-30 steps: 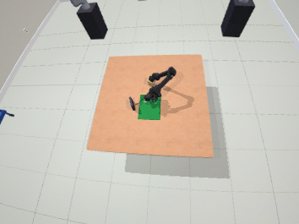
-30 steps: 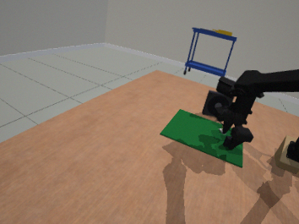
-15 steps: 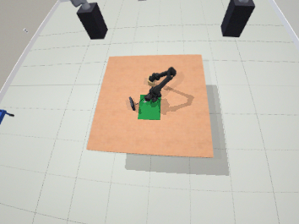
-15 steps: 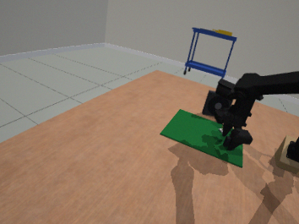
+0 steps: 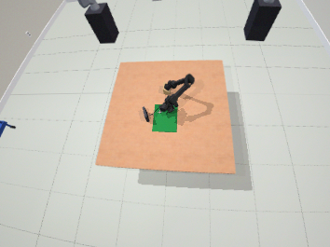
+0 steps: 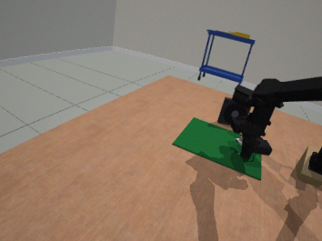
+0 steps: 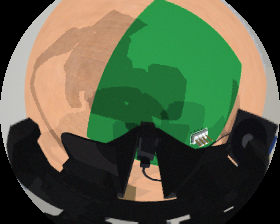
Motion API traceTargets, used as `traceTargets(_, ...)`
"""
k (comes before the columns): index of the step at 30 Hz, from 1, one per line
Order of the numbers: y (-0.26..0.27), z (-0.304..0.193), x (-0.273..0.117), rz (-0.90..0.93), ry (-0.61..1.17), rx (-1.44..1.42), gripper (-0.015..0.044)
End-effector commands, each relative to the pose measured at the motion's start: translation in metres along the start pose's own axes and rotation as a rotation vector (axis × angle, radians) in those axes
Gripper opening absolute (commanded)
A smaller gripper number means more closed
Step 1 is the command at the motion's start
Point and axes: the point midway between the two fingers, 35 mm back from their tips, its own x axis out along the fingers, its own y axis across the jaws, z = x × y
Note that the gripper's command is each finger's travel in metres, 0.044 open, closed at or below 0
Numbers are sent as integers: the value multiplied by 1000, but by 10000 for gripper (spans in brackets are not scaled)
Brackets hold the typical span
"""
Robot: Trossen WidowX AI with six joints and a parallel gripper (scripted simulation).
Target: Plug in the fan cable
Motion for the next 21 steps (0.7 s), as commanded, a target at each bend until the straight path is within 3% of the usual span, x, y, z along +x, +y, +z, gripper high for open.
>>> traceTargets(1,0,0,0,0,0,-1,0)
traceTargets(7,-1,0,-50,6,2,9,0)
traceTargets(13,-3,0,-49,5,2,-14,0)
traceTargets(21,-15,0,-50,4,1,-282,0)
